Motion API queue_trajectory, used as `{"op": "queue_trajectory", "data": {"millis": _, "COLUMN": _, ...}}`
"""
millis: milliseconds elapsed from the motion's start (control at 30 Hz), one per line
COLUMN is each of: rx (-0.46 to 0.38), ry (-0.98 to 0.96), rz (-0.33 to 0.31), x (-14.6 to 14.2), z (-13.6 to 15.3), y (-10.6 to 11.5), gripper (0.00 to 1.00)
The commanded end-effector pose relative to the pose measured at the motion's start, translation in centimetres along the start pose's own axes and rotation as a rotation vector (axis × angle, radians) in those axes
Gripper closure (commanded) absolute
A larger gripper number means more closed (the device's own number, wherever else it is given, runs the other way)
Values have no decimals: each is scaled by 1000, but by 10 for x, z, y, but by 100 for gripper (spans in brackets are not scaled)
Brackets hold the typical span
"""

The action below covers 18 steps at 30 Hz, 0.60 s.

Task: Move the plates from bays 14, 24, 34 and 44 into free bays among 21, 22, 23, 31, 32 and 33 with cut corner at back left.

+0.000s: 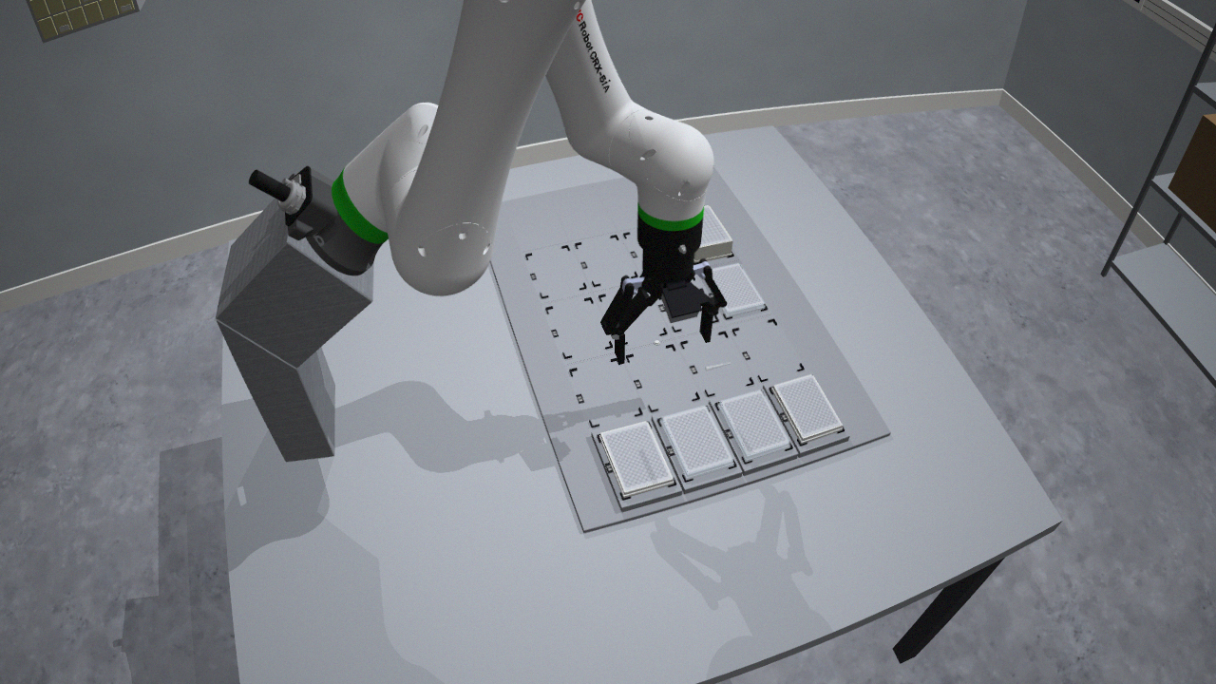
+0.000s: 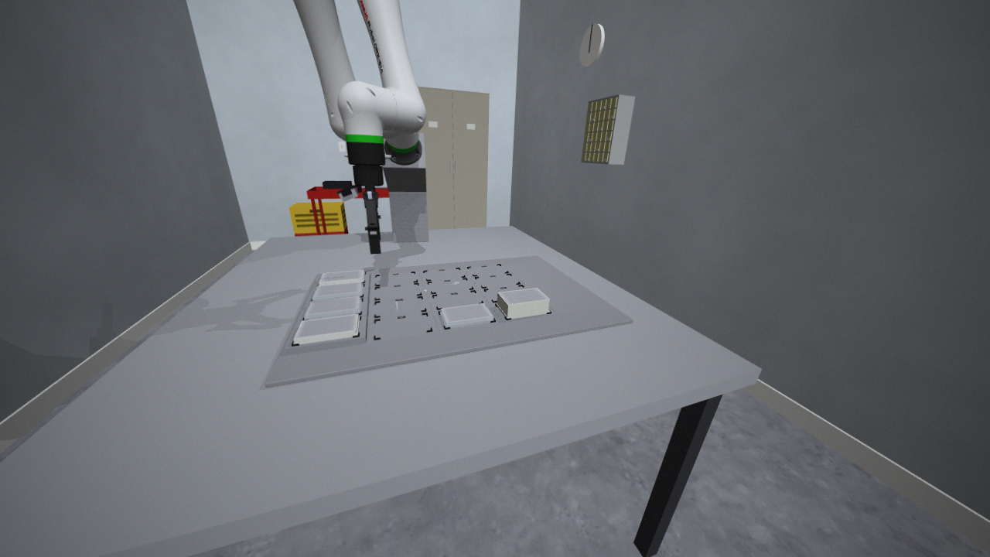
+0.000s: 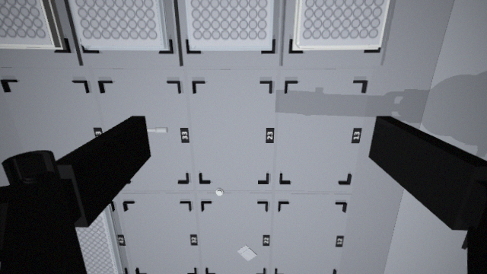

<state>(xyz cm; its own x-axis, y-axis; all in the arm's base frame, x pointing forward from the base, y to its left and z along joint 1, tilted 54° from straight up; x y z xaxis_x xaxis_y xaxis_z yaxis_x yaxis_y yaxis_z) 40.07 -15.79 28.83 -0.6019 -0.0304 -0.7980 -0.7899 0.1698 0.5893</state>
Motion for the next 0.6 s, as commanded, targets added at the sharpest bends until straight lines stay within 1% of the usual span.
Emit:
{"op": "queue_trajectory", "data": {"millis": 0, "rx": -9, "ry": 1, "rz": 2, "x": 7, "z": -14, "y": 1, "gripper": 0}}
{"op": "queue_trajectory", "data": {"millis": 67, "rx": -9, "ry": 1, "rz": 2, "x": 7, "z": -14, "y": 1, "gripper": 0}}
{"op": "queue_trajectory", "data": {"millis": 567, "rx": -9, "ry": 1, "rz": 2, "x": 39, "z": -65, "y": 2, "gripper": 0}}
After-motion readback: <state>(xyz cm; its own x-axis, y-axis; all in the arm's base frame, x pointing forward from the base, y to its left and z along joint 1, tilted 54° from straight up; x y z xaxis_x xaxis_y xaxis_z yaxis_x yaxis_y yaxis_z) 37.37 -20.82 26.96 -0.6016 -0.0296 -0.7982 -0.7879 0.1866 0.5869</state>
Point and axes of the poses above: the point where the finger pads meet when closed, its own y axis back along the fingers, its own x axis across the jaws, z = x × y, the point moved 9 cm from there along y, back along the fingers, and after that the axes turned 2 degrees about y, right-handed, at the moved point
